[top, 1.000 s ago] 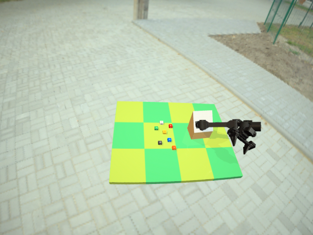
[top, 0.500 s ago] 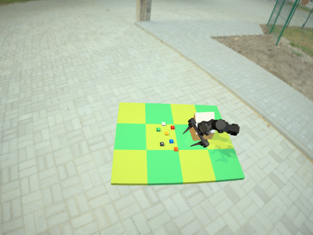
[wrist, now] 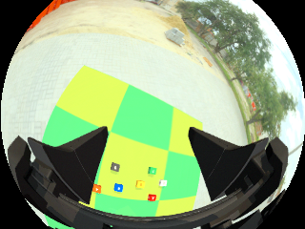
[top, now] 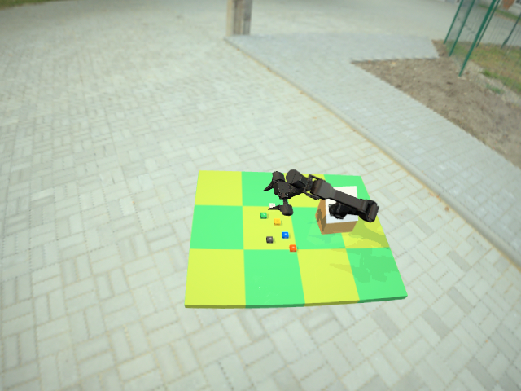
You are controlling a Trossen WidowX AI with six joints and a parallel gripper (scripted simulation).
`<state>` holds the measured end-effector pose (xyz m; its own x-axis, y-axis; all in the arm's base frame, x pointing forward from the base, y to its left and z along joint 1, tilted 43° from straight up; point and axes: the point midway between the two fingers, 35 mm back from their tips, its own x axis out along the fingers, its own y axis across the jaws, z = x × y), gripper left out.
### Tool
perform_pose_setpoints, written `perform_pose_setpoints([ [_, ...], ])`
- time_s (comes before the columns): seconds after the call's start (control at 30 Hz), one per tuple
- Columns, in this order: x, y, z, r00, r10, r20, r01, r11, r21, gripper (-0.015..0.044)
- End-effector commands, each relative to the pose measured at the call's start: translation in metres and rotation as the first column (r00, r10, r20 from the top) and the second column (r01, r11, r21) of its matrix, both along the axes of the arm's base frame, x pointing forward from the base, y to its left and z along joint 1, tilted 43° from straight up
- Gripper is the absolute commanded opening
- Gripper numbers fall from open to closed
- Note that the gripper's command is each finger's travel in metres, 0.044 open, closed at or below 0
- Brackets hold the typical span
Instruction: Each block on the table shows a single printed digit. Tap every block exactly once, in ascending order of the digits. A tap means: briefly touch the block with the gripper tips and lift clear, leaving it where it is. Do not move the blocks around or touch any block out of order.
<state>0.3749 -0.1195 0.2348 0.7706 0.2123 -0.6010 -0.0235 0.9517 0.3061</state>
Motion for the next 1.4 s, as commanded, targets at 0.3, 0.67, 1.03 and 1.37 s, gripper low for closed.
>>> perform_pose_setpoints([
  [0.3,-0.089,-0.036,-0.226,0.843,0.149,-0.517,-0.043,0.976,0.211,0.0400],
  [0.67,-0.181,0.003,-0.308,0.683,0.390,-0.618,-0.049,0.868,0.495,0.0400],
  [1.03,-0.181,0.003,-0.308,0.683,0.390,-0.618,-0.049,0.868,0.495,0.0400],
  [1.37,-0.148,0.013,-0.293,0.683,0.386,-0.620,-0.047,0.870,0.490,0.0400],
])
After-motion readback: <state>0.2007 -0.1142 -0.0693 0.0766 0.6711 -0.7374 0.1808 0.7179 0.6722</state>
